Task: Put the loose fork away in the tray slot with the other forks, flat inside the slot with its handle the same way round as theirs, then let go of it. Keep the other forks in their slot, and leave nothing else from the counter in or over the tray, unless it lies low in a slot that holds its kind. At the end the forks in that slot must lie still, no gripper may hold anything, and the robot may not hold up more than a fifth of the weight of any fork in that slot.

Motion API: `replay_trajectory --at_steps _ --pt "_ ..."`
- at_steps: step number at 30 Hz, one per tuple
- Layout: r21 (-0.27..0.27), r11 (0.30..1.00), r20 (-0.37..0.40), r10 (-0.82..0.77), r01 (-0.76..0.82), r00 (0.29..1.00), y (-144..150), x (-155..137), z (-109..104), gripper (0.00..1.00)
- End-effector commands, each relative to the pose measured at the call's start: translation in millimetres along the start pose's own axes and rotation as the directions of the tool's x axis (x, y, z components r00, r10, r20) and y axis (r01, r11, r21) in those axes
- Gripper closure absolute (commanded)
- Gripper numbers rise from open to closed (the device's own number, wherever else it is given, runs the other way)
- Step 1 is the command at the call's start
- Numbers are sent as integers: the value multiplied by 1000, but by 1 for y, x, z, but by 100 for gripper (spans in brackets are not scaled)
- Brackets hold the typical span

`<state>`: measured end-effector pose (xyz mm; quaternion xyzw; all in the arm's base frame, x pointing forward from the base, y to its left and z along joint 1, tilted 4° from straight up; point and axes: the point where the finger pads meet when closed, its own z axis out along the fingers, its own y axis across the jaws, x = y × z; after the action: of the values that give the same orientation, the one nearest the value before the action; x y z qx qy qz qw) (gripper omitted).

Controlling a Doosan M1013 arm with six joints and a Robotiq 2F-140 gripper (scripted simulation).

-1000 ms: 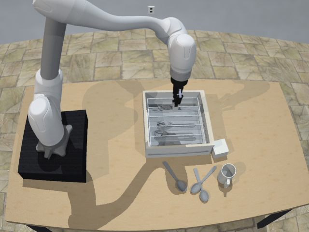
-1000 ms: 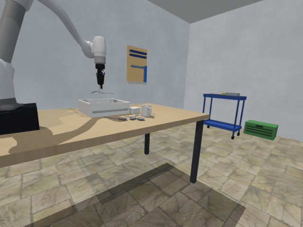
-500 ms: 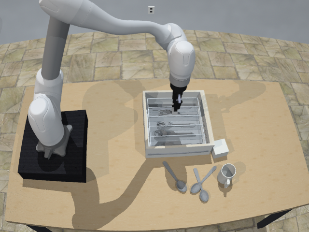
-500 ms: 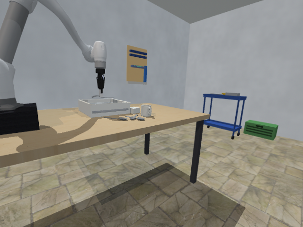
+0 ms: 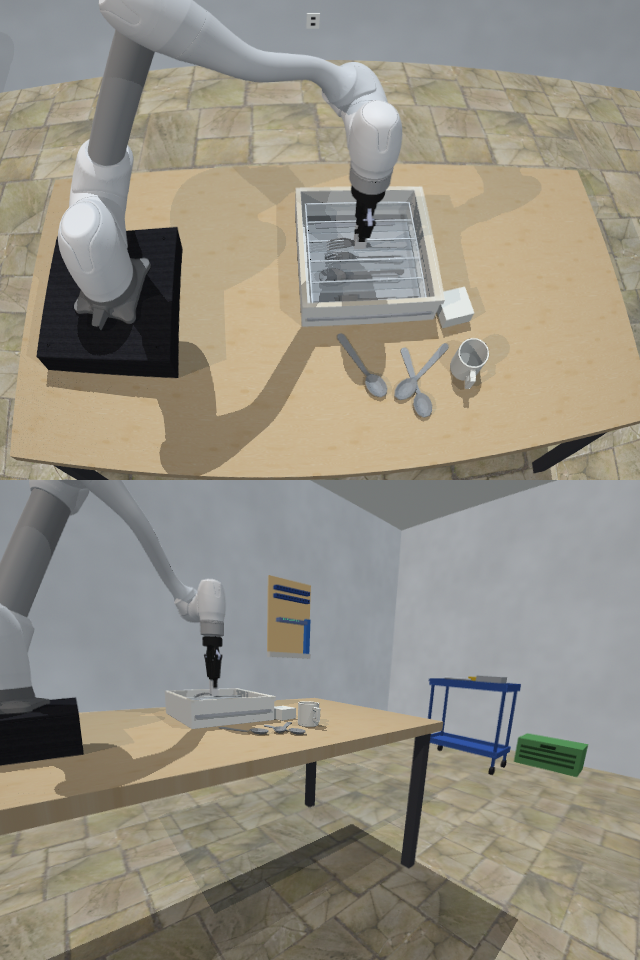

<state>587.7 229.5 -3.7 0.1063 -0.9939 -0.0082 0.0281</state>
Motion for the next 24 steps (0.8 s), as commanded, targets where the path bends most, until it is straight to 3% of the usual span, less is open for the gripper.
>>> replay_trajectory --at_steps 1,24 --pt "-2 1000 -4 -1 1 1000 0 2 20 99" --pt "-2 1000 -4 -1 1 1000 0 2 50 99"
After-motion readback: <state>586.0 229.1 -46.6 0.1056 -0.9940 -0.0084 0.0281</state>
